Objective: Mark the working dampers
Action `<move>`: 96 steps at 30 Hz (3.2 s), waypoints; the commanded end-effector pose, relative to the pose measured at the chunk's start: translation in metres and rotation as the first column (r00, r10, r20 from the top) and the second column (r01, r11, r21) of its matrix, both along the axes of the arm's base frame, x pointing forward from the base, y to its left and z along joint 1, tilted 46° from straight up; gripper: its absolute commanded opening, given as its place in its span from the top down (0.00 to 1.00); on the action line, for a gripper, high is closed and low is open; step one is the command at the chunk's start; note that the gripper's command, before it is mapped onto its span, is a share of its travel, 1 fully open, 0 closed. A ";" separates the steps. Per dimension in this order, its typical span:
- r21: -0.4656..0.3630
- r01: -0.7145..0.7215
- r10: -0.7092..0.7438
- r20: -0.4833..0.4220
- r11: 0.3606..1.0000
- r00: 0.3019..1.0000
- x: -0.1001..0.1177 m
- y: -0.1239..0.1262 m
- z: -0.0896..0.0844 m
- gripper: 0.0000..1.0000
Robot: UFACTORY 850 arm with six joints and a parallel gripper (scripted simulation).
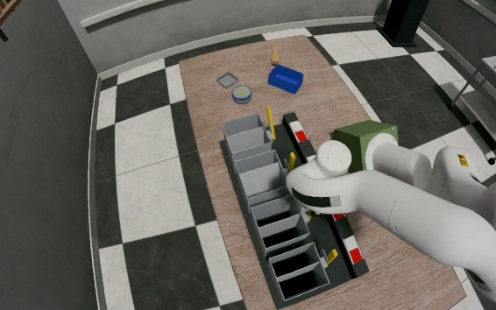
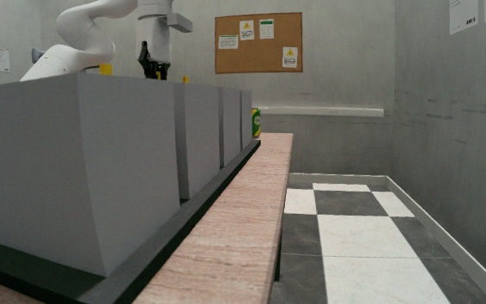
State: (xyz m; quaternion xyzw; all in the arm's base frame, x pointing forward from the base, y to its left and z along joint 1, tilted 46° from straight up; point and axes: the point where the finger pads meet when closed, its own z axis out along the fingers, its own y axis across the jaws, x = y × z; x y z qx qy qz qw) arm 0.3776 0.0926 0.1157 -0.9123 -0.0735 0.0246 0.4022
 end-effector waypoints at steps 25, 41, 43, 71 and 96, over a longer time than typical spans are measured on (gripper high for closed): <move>0.000 0.001 -0.001 0.001 1.000 1.000 0.001 0.000 0.000 0.81; 0.000 0.001 -0.001 0.001 1.000 1.000 0.001 0.000 0.000 0.81; 0.000 0.001 -0.001 0.001 1.000 1.000 0.001 0.000 0.000 0.81; 0.090 0.000 0.001 -0.013 0.996 1.000 0.002 -0.006 -0.007 0.81; 0.260 0.002 0.008 -0.039 0.966 0.999 0.003 -0.015 -0.022 0.81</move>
